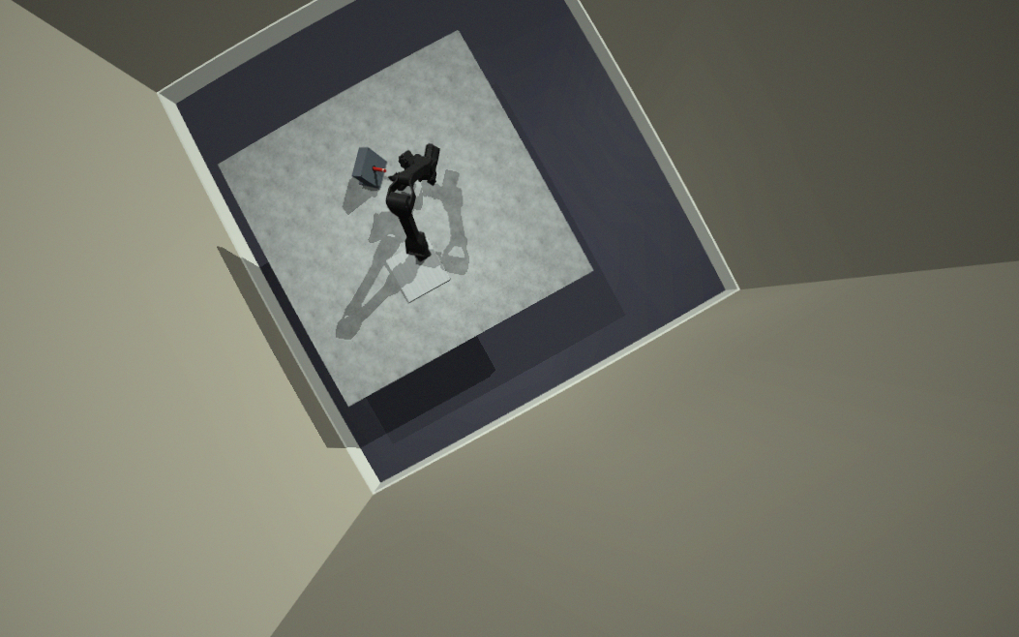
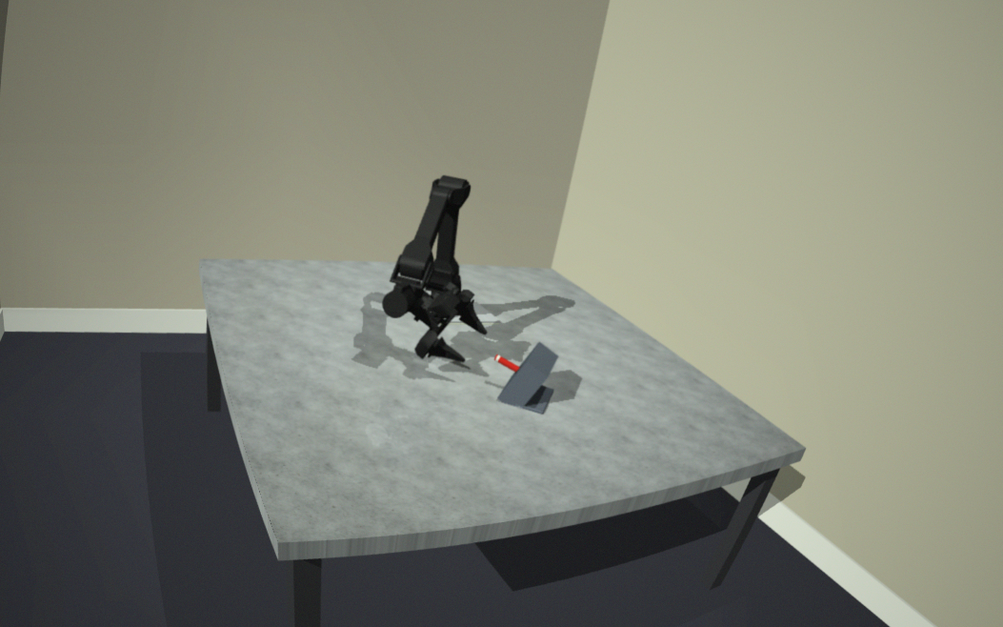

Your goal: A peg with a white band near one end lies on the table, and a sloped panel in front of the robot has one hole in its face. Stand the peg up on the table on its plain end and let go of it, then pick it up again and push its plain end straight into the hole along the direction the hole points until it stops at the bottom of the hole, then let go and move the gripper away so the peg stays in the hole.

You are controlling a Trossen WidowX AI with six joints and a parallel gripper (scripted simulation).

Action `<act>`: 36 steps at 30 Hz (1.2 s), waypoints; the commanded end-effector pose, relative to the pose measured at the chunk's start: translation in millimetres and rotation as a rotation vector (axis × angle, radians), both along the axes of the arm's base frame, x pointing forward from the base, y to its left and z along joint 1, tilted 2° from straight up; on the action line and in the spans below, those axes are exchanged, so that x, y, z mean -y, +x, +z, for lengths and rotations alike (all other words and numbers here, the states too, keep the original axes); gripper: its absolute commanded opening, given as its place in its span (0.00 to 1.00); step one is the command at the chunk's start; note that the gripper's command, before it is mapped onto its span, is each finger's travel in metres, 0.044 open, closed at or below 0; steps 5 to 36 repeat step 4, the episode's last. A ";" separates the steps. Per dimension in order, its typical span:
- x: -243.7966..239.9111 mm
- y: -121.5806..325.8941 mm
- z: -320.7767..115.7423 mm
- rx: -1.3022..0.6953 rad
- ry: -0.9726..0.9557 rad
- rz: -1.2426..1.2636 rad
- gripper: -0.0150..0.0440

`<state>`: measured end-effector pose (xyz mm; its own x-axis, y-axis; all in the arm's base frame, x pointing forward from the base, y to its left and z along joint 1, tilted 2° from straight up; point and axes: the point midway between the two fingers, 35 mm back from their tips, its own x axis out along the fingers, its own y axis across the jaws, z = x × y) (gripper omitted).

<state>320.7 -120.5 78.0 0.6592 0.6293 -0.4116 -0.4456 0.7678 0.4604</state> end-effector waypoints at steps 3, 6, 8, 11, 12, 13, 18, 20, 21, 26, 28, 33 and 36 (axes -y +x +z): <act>3.3 -0.4 8.1 0.013 -0.005 0.003 1.00; 3.7 -0.7 9.6 0.013 -0.005 0.003 1.00; 3.7 -0.7 9.6 0.013 -0.005 0.003 1.00; 3.7 -0.7 9.6 0.013 -0.005 0.003 1.00; 3.7 -0.7 9.6 0.013 -0.005 0.003 1.00; 3.7 -0.7 9.6 0.013 -0.005 0.003 1.00; 3.7 -0.7 9.6 0.013 -0.005 0.003 1.00; 3.7 -0.7 9.6 0.013 -0.005 0.003 1.00; 3.7 -0.7 9.6 0.013 -0.005 0.003 1.00; 3.7 -0.7 9.6 0.013 -0.005 0.003 1.00; 3.7 -0.7 9.6 0.013 -0.005 0.003 1.00; 3.7 -0.7 9.6 0.013 -0.005 0.003 1.00; 3.7 -0.7 9.6 0.013 -0.005 0.003 1.00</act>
